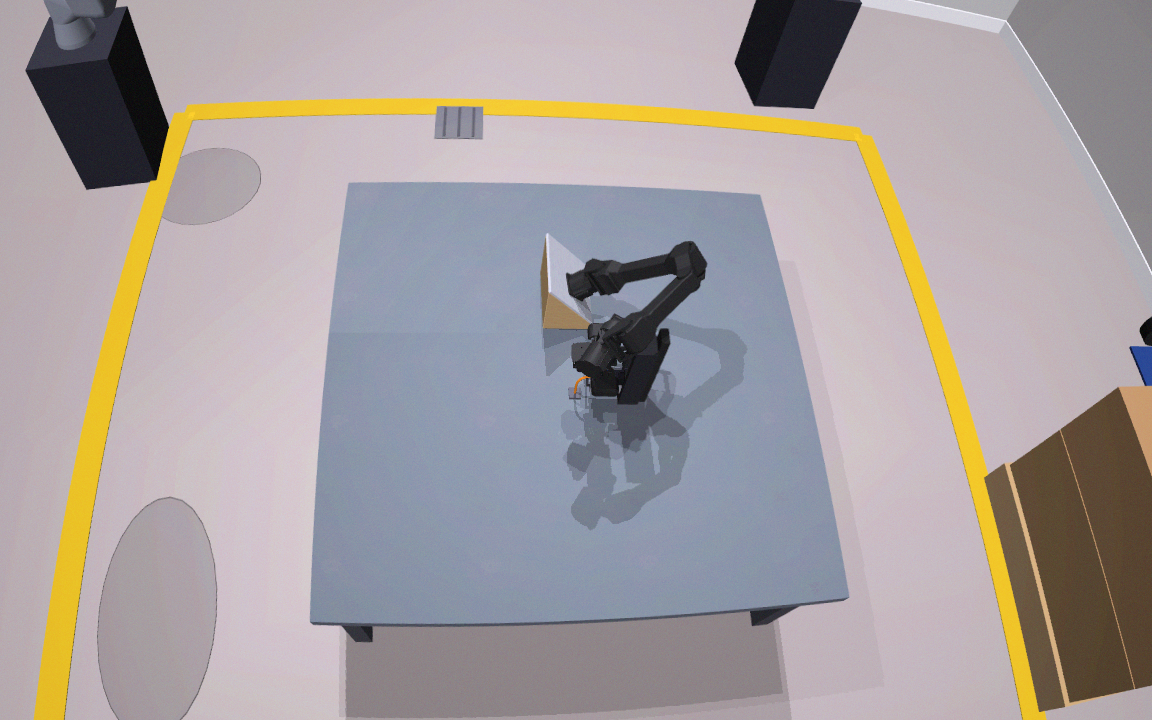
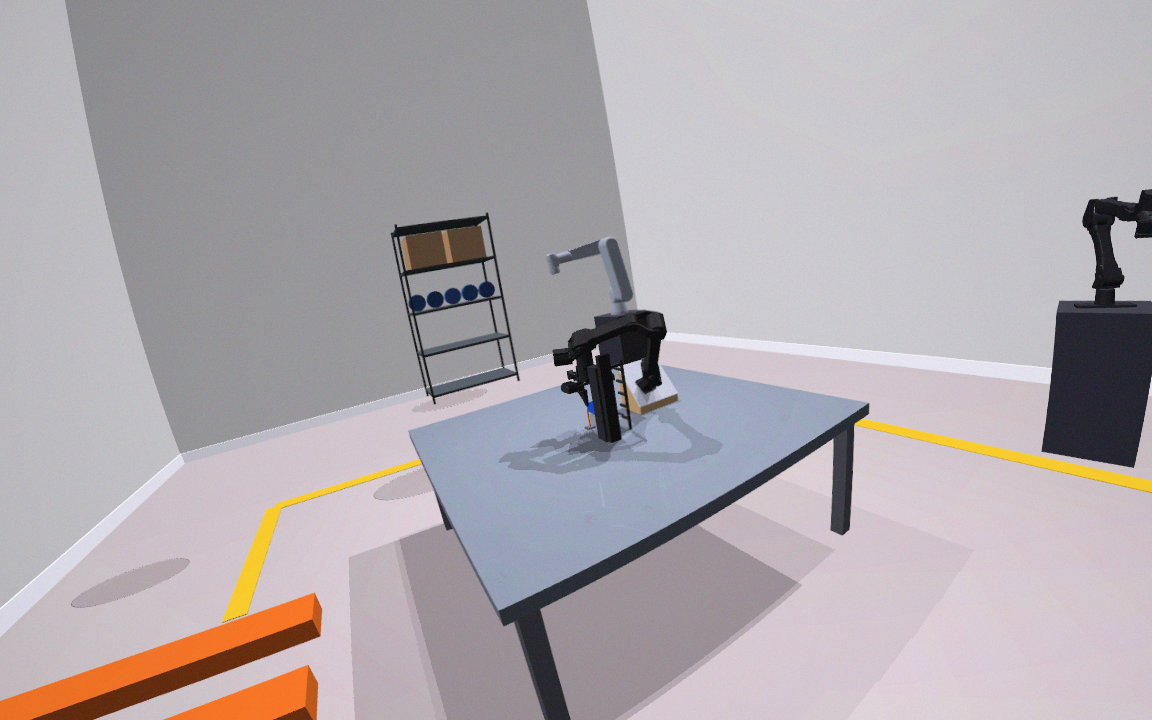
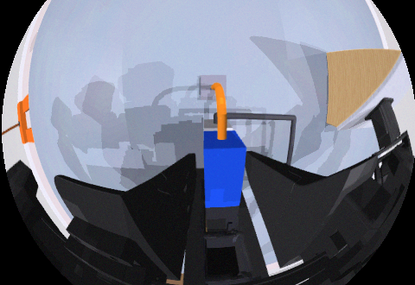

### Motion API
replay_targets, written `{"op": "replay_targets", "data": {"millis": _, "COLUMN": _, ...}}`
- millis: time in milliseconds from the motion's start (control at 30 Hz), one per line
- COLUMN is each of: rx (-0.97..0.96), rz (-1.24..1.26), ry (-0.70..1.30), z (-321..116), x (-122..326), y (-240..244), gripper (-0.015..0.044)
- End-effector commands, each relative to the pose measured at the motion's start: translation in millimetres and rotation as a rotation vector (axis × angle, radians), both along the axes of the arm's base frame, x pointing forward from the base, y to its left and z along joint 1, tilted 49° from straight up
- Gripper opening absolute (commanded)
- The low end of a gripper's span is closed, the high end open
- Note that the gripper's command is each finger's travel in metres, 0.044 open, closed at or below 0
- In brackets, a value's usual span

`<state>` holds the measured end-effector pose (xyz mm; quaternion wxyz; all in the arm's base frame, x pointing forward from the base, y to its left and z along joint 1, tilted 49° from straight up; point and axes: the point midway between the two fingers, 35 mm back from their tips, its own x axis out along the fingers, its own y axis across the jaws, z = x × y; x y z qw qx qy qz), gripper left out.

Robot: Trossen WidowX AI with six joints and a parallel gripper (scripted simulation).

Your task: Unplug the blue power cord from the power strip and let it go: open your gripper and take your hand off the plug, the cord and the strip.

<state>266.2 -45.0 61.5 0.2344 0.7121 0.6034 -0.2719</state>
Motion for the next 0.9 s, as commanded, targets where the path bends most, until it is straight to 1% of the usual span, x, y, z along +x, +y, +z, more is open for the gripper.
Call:
{"op": "replay_targets", "data": {"millis": 0, "rx": 0.000, "rz": 0.000, "ry": 0.000, "z": 0.1, "x": 0.1, "y": -0.2, "gripper": 0.0107}}
{"op": "replay_targets", "data": {"millis": 67, "rx": 0.000, "rz": 0.000, "ry": 0.000, "z": 0.1, "x": 0.1, "y": -0.2, "gripper": 0.0055}}
{"op": "replay_targets", "data": {"millis": 333, "rx": 0.000, "rz": 0.000, "ry": 0.000, "z": 0.1, "x": 0.1, "y": -0.2, "gripper": 0.0002}}
{"op": "replay_targets", "data": {"millis": 867, "rx": -0.002, "rz": -0.002, "ry": 0.002, "z": -15.6, "x": -0.5, "y": -15.6, "gripper": 0.0000}}
